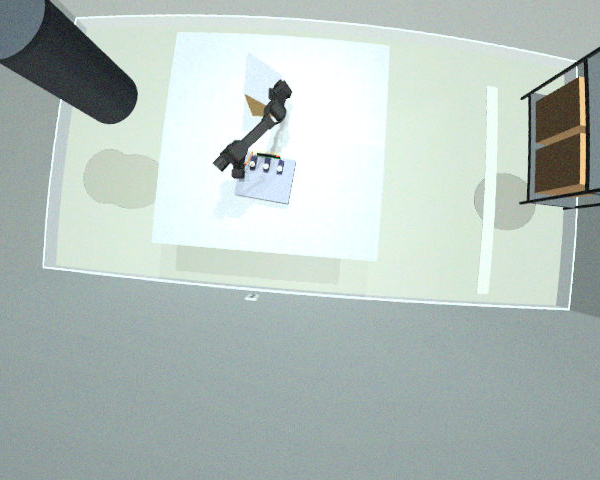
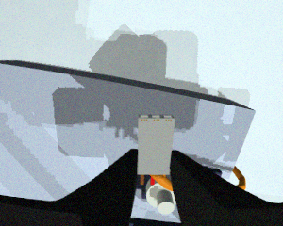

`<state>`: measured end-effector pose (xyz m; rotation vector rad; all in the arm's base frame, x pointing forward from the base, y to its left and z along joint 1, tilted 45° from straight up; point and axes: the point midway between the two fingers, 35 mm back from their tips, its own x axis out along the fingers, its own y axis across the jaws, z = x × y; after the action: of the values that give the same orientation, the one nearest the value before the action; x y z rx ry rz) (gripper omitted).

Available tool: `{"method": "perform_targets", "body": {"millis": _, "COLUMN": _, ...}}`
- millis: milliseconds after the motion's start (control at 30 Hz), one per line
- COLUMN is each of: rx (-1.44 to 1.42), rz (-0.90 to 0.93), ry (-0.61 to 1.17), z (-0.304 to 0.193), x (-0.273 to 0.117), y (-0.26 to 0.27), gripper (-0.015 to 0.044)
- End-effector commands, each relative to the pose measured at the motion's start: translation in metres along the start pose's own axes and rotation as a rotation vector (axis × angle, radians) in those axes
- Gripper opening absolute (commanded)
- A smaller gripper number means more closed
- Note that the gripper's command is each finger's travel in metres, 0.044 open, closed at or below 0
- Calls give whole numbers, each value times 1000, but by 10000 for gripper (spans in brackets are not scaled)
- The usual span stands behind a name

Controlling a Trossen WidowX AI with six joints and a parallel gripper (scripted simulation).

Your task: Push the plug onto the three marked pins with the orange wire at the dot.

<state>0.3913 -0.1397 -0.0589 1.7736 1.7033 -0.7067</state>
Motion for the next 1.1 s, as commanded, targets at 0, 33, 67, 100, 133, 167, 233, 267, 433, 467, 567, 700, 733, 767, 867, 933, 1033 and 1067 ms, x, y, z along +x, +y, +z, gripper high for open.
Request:
{"method": "perform_targets", "body": {"millis": 0, "rx": -6, "rz": 1, "ry": -5, "z": 0, "x": -16, "y": 0, "gripper": 0}}
{"method": "perform_targets", "body": {"millis": 33, "rx": -6, "rz": 1, "ry": -5, "z": 0, "x": -16, "y": 0, "gripper": 0}}
{"method": "perform_targets", "body": {"millis": 67, "rx": -10, "rz": 1, "ry": -5, "z": -1, "x": -17, "y": 0, "gripper": 0}}
{"method": "perform_targets", "body": {"millis": 100, "rx": -18, "rz": 1, "ry": -5, "z": -2, "x": -17, "y": -1, "gripper": 0}}
{"method": "perform_targets", "body": {"millis": 133, "rx": -30, "rz": 1, "ry": -5, "z": -4, "x": -18, "y": -1, "gripper": 0}}
{"method": "perform_targets", "body": {"millis": 167, "rx": -46, "rz": 1, "ry": -5, "z": -6, "x": -18, "y": -1, "gripper": 0}}
{"method": "perform_targets", "body": {"millis": 233, "rx": -88, "rz": 1, "ry": -5, "z": -13, "x": -20, "y": -3, "gripper": 0}}
{"method": "perform_targets", "body": {"millis": 267, "rx": -112, "rz": 1, "ry": -5, "z": -17, "x": -21, "y": -4, "gripper": 0}}
{"method": "perform_targets", "body": {"millis": 433, "rx": -234, "rz": 0, "ry": -5, "z": -37, "x": -26, "y": -10, "gripper": 0}}
{"method": "perform_targets", "body": {"millis": 467, "rx": -259, "rz": 0, "ry": -5, "z": -41, "x": -26, "y": -12, "gripper": 0}}
{"method": "perform_targets", "body": {"millis": 567, "rx": -332, "rz": 0, "ry": -5, "z": -52, "x": -28, "y": -16, "gripper": 0}}
{"method": "perform_targets", "body": {"millis": 700, "rx": -429, "rz": -1, "ry": -5, "z": -68, "x": -30, "y": -23, "gripper": 0}}
{"method": "perform_targets", "body": {"millis": 733, "rx": -454, "rz": -1, "ry": -5, "z": -72, "x": -31, "y": -25, "gripper": 0}}
{"method": "perform_targets", "body": {"millis": 767, "rx": -478, "rz": -1, "ry": -4, "z": -75, "x": -31, "y": -27, "gripper": 0}}
{"method": "perform_targets", "body": {"millis": 867, "rx": -551, "rz": -2, "ry": -4, "z": -86, "x": -32, "y": -33, "gripper": 0}}
{"method": "perform_targets", "body": {"millis": 933, "rx": -600, "rz": -2, "ry": -4, "z": -94, "x": -33, "y": -38, "gripper": 0}}
{"method": "perform_targets", "body": {"millis": 1033, "rx": -673, "rz": -2, "ry": -3, "z": -104, "x": -33, "y": -45, "gripper": 0}}
{"method": "perform_targets", "body": {"millis": 1067, "rx": -698, "rz": -2, "ry": -3, "z": -108, "x": -33, "y": -47, "gripper": 0}}
